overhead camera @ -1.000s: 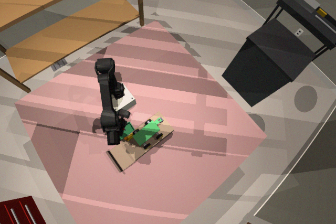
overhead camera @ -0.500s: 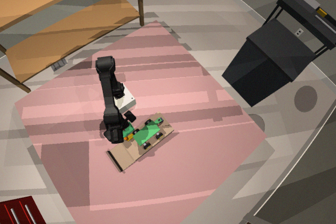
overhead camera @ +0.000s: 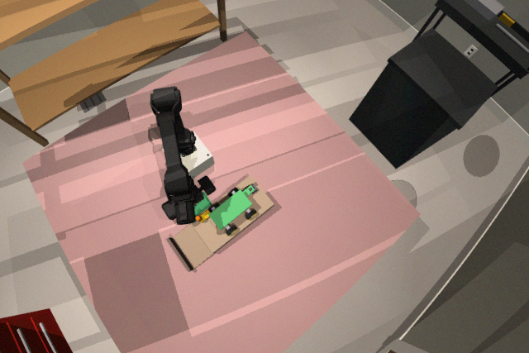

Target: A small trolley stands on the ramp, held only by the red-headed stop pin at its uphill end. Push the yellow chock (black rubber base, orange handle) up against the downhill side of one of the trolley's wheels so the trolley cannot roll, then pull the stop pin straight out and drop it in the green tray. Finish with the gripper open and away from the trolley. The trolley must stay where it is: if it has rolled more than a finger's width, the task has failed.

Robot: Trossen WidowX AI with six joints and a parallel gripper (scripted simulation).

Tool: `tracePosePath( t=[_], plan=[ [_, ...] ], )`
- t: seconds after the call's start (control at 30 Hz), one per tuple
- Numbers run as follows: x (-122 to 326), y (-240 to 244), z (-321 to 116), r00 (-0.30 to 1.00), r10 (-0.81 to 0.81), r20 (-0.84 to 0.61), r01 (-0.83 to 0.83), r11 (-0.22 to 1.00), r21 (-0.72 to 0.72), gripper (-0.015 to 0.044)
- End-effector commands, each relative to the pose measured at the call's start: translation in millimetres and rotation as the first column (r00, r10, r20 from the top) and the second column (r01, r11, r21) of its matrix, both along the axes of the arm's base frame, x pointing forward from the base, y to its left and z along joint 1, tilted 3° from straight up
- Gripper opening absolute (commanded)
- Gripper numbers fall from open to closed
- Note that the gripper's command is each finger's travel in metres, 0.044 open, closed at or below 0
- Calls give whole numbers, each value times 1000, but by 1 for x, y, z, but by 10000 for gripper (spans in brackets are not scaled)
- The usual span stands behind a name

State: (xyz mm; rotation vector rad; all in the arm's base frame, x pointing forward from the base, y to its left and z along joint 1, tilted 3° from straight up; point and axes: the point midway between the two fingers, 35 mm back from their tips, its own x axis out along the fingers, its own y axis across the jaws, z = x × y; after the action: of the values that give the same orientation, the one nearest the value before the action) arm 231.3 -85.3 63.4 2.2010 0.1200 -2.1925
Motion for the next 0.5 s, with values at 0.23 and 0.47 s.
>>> tracePosePath(
  t=[0.23, 0.47],
  plan=[
    [-10, -1, -16, 999, -36, -13, 35, 999, -42, 0],
    [-8, -8, -38, 999, -36, -5, 34, 984, -175, 0]
  ],
)
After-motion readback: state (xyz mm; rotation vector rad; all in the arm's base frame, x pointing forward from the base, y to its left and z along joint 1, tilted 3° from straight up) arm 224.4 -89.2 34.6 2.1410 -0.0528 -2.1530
